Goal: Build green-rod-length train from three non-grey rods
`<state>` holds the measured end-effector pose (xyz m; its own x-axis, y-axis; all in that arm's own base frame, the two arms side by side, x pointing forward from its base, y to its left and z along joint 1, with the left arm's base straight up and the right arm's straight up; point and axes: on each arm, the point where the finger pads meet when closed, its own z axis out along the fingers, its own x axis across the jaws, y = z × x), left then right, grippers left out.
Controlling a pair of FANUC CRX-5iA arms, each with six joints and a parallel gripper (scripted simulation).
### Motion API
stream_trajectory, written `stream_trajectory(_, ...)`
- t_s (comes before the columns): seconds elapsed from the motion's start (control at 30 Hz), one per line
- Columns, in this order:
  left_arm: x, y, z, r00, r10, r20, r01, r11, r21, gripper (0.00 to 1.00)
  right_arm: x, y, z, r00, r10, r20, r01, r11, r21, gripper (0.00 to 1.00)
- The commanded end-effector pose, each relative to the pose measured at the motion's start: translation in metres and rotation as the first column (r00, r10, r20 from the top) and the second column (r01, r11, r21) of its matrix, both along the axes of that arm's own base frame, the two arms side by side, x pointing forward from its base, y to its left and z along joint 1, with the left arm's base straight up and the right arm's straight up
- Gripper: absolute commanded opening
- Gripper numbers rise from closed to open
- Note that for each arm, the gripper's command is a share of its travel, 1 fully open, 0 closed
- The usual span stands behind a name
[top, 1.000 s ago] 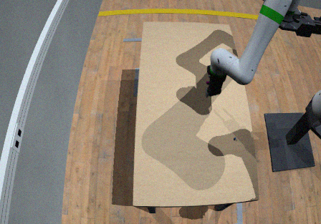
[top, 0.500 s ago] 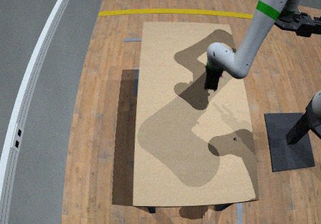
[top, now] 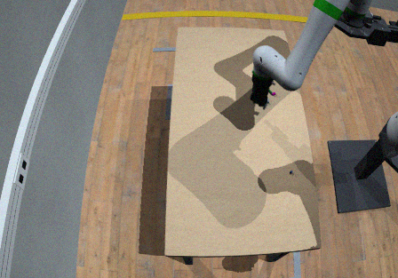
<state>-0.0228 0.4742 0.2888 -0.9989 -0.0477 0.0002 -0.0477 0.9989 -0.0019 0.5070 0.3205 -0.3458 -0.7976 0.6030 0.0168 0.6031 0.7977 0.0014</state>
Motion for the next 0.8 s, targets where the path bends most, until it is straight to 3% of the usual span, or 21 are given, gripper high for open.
stream_trajectory(0.0,0.0,0.0,0.001,1.0,0.0,0.0,0.0,1.0,0.002,1.0,0.001,-0.01,0.001,0.986,-0.166,0.014,0.166,0.986,-0.01,1.0)
stream_trajectory(0.33,0.0,0.0,0.001,1.0,0.0,0.0,0.0,1.0,0.002,1.0,0.001,-0.031,0.003,0.883,-0.469,0.013,0.469,0.883,-0.01,1.0)
stream_trajectory(0.4,0.0,0.0,0.001,1.0,0.0,0.0,0.0,1.0,0.002,1.0,0.001,-0.031,0.003,0.883,-0.469,0.013,0.469,0.883,-0.01,1.0)
stream_trajectory(0.47,0.0,0.0,0.001,1.0,0.0,0.0,0.0,1.0,0.002,1.0,0.001,-0.038,0.003,0.82,-0.573,0.013,0.573,0.82,-0.01,1.0)
stream_trajectory(0.77,0.0,0.0,0.001,1.0,0.0,0.0,0.0,1.0,0.002,1.0,0.003,-0.054,0.004,0.631,-0.775,0.013,0.775,0.631,-0.01,1.0)
